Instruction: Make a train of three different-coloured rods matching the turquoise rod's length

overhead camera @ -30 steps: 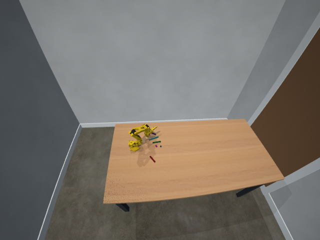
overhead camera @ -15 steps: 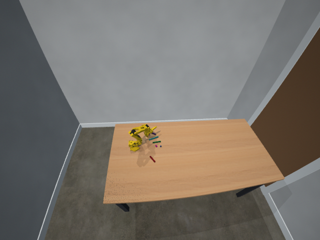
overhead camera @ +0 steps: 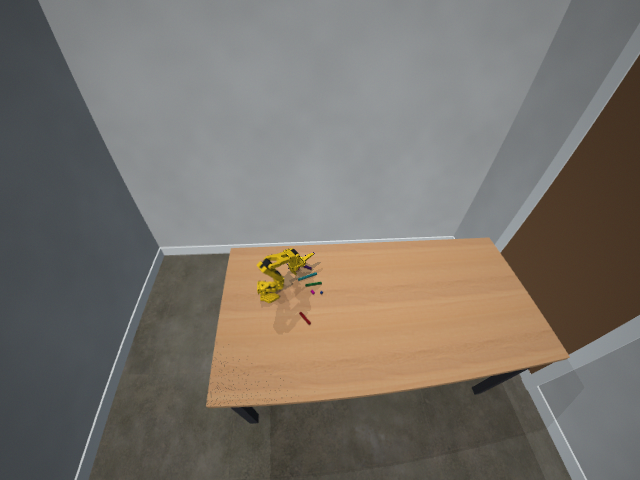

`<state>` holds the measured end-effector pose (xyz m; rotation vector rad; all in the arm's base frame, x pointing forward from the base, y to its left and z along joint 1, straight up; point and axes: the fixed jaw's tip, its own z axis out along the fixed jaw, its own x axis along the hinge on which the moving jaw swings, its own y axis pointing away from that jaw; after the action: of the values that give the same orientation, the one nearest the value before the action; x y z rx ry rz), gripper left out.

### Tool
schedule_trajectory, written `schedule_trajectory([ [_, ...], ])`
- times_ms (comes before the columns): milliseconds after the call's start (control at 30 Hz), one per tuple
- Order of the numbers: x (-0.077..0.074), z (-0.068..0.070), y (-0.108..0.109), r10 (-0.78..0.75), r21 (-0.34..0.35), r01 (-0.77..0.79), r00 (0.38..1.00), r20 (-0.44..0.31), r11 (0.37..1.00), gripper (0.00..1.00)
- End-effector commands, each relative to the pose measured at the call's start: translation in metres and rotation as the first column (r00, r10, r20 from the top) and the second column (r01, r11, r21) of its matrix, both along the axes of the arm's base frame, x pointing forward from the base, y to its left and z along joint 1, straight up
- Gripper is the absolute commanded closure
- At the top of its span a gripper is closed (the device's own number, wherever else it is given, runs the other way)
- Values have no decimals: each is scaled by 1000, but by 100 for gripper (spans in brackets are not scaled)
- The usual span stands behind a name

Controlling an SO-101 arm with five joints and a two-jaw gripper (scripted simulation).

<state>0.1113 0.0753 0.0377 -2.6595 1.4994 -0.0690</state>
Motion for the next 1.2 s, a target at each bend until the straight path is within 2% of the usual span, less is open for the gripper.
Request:
schedule_trajectory([
  [0,12,12,9,-12,59,8,997,81,998,0],
  [67,12,12,9,-12,59,8,997,81,998,0],
  [100,2,3,2,-2,13,2,1000,16,1000,0],
  [633,9,12,6,16,40,-19,998,63,999,0],
  [667,1,2,1,9,7,-9,1000,10,1000,0],
  [1167,13,13,9,-13,62,8,996,85,998,0],
])
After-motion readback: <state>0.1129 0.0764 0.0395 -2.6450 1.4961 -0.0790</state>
